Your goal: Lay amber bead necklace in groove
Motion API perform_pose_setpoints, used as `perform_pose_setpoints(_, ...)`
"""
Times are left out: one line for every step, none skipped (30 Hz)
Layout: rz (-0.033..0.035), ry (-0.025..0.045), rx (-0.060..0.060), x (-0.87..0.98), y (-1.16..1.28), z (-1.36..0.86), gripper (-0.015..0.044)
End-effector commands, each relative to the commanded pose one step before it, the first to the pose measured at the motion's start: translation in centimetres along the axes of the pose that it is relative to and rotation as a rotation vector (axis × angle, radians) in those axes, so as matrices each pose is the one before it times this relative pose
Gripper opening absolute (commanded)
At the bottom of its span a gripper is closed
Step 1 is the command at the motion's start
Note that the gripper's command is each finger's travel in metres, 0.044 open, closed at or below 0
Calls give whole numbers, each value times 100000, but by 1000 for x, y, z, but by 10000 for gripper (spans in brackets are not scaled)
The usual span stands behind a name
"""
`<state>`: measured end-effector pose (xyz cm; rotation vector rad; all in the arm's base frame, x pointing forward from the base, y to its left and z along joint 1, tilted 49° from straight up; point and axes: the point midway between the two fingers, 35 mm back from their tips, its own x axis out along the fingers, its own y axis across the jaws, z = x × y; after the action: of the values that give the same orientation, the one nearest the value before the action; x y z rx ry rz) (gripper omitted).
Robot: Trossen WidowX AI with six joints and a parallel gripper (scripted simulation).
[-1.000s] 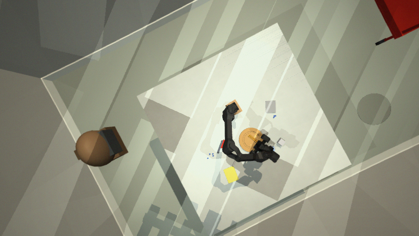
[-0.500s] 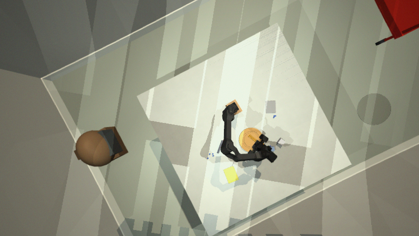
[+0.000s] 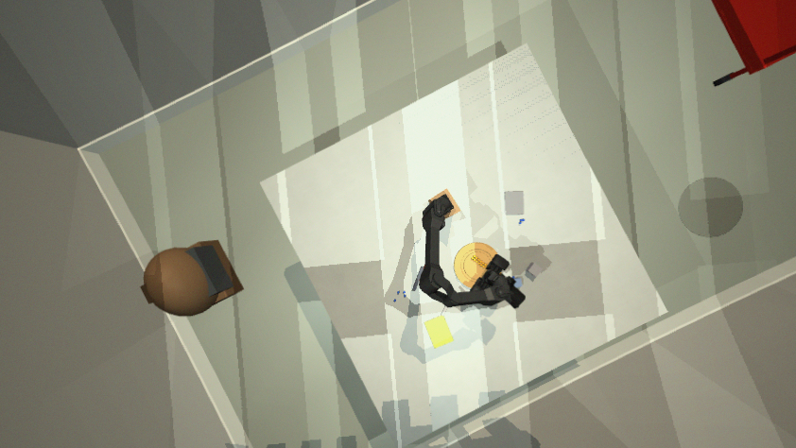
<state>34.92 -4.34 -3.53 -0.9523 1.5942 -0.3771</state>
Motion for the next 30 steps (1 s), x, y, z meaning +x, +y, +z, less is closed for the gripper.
perform_pose_setpoints(-30,-116,-21,-78,9,23,315)
perform_pose_setpoints(-12,0,-11,-54,1,1,341)
perform_pose_setpoints(-36,0,-32,-161,2,3,368)
perform_pose_setpoints(-63,1,-54,-268,3,3,394)
perform_pose_setpoints(-81,2,-65,-328,3,1,420)
perform_pose_setpoints(-87,3,-65,-330,2,-3,440)
perform_pose_setpoints(-92,5,-64,-330,2,-6,440)
perform_pose_setpoints(-79,5,-52,-271,1,-8,440)
perform_pose_setpoints(-49,3,-31,-163,0,-6,440)
perform_pose_setpoints(-17,1,-10,-54,0,-2,440)
perform_pose_setpoints(12,867,-412,781,67,-170,440)
perform_pose_setpoints(-2,-152,71,-138,1,1,440)
perform_pose_setpoints(-3,-254,119,-229,2,1,440)
perform_pose_setpoints(-2,-253,118,-229,2,0,440)
perform_pose_setpoints(-1,-151,71,-138,2,0,440)
perform_pose_setpoints(0,-50,24,-46,1,0,440)
perform_pose_setpoints(0,0,0,0,0,0,440)
perform_pose_setpoints(0,0,0,0,0,0,440)
perform_pose_setpoints(0,0,0,0,0,0,440)
perform_pose_setpoints(0,0,0,0,0,0,440)
perform_pose_setpoints(0,0,0,0,0,0,440)
perform_pose_setpoints(0,0,0,0,0,0,440)
perform_pose_setpoints(0,0,0,0,0,0,440)
perform_pose_setpoints(0,0,0,0,0,0,440)
perform_pose_setpoints(0,0,0,0,0,0,440)
perform_pose_setpoints(0,0,0,0,0,0,440)
perform_pose_setpoints(0,0,0,0,0,0,440)
perform_pose_setpoints(0,0,0,0,0,0,440)
perform_pose_setpoints(0,0,0,0,0,0,440)
perform_pose_setpoints(0,0,0,0,0,0,440)
